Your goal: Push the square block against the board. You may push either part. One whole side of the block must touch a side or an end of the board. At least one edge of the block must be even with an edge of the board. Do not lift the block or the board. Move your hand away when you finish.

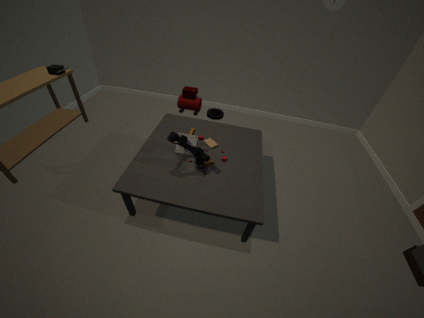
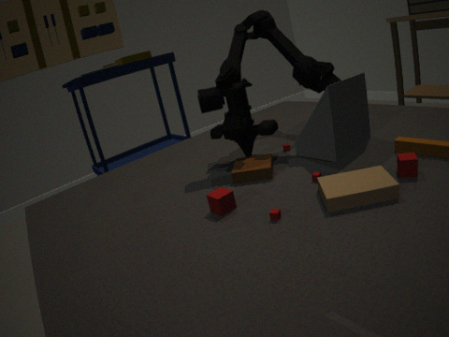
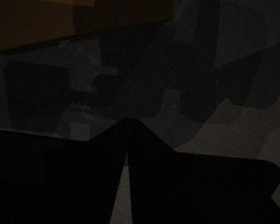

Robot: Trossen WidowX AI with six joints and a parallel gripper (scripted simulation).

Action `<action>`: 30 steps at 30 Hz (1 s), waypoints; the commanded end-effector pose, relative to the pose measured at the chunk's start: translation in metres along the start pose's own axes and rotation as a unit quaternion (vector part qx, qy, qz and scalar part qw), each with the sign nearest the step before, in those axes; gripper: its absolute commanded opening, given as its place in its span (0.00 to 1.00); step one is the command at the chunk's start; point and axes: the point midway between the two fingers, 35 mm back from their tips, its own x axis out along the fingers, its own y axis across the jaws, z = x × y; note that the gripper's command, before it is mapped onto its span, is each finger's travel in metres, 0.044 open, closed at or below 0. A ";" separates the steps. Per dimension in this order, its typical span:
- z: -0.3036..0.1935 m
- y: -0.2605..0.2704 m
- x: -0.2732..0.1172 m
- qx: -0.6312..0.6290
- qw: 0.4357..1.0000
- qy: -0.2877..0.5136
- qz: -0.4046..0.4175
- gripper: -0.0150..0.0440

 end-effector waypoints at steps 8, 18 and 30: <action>0.000 0.000 -0.055 -0.002 1.000 -0.001 0.000 0.25; 0.022 -0.004 -0.055 -0.110 0.994 -0.002 0.001 0.25; 0.029 -0.005 -0.002 -0.150 0.989 -0.001 -0.001 0.25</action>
